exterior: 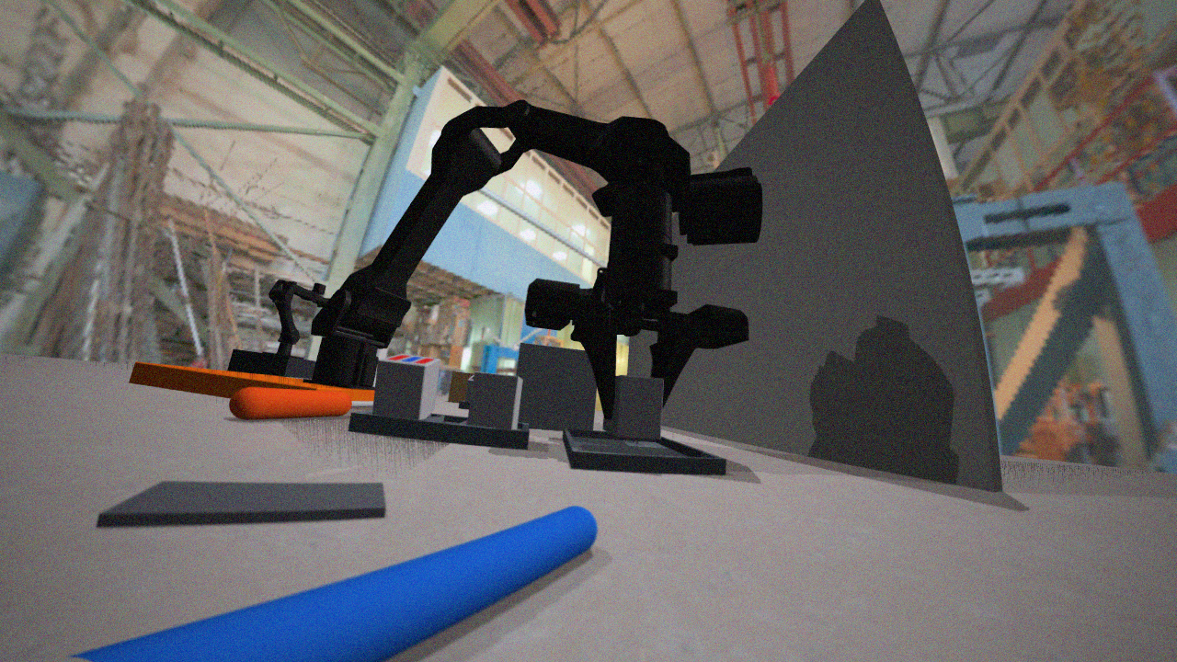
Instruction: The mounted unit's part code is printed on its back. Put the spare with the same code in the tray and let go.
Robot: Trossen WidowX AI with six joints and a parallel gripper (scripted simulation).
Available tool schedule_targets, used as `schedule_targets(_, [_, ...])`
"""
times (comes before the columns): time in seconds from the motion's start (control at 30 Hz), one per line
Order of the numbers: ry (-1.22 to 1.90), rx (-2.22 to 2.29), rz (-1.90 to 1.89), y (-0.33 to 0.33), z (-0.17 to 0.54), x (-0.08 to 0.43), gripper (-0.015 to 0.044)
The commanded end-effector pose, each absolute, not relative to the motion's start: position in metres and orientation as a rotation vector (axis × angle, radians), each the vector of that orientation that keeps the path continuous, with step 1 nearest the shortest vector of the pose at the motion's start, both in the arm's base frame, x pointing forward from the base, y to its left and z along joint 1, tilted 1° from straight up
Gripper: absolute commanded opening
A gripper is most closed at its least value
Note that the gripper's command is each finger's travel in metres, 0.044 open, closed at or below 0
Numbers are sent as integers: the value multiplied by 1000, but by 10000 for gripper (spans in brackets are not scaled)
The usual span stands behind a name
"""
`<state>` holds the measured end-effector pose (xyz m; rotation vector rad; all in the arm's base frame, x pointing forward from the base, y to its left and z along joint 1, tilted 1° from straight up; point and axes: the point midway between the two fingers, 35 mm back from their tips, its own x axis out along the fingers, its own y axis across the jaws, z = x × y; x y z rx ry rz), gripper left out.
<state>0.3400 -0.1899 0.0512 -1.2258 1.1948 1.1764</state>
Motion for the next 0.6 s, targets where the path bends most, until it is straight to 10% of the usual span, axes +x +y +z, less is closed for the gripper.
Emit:
schedule_targets(0.0, [1193, -1224, 1180, -189, 48, 339, 0])
schedule_targets(0.57, [1195, -1226, 1177, -190, 50, 340, 420])
